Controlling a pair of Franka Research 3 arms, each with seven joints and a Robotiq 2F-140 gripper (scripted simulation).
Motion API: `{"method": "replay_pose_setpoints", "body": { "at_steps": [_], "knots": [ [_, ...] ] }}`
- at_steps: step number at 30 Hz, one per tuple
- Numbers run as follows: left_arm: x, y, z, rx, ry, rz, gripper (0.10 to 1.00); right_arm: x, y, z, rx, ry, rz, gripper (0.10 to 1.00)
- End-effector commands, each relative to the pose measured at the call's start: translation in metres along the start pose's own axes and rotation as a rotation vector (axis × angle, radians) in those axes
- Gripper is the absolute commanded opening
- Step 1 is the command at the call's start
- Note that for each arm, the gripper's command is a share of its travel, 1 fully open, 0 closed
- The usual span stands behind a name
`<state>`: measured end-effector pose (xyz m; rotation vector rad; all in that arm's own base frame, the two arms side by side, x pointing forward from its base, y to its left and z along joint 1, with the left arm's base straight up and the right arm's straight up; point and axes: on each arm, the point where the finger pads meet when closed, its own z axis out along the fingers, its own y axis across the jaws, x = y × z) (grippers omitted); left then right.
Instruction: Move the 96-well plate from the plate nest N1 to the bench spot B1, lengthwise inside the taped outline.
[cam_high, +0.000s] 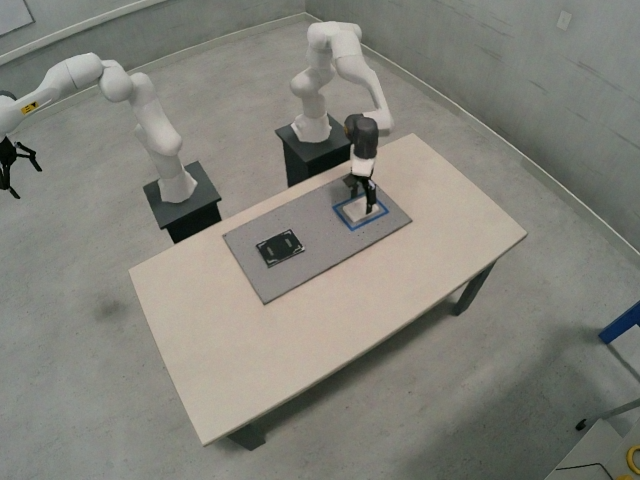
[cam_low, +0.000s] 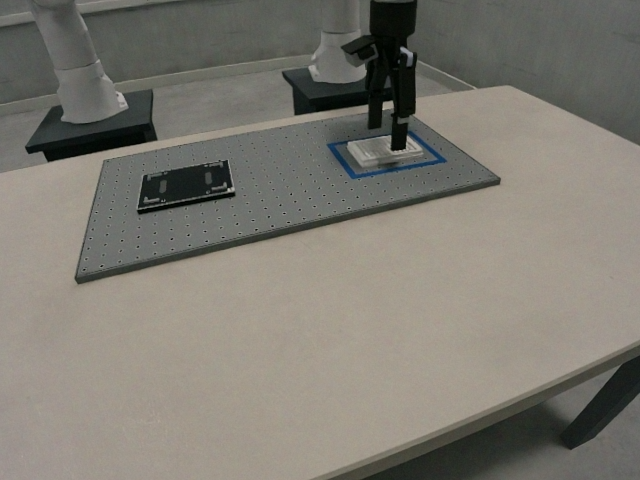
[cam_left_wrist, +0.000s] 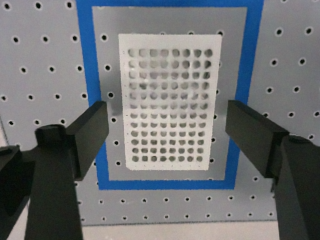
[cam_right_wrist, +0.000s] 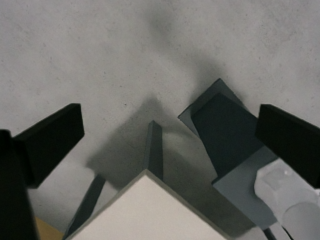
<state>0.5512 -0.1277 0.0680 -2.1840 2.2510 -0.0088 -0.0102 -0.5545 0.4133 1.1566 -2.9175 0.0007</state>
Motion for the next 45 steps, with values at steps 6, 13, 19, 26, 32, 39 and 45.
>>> {"method": "replay_pose_setpoints", "body": {
  "at_steps": [6,13,19,26,32,39,45],
  "knots": [
    [-0.001,0.002,-0.016,-0.008,0.0,0.008,0.698,0.0,0.0,0.0,0.0,0.0,0.0,1.0],
    [0.0,0.002,-0.023,-0.008,0.0,0.008,0.698,0.0,0.0,0.0,0.0,0.0,0.0,1.0],
    [0.0,0.002,-0.03,-0.008,0.0,0.008,0.698,0.0,0.0,0.0,0.0,0.0,0.0,1.0],
    [0.0,0.002,-0.033,-0.008,0.0,0.008,0.698,0.0,0.0,0.0,0.0,0.0,0.0,1.0],
    [0.0,0.002,-0.034,-0.008,0.0,0.008,0.698,0.0,0.0,0.0,0.0,0.0,0.0,1.0],
    [0.0,0.002,-0.034,-0.008,0.0,0.008,0.698,0.0,0.0,0.0,0.0,0.0,0.0,1.0],
    [0.0,0.002,-0.034,-0.008,0.0,0.008,0.698,0.0,0.0,0.0,0.0,0.0,0.0,1.0]
  ]
}}
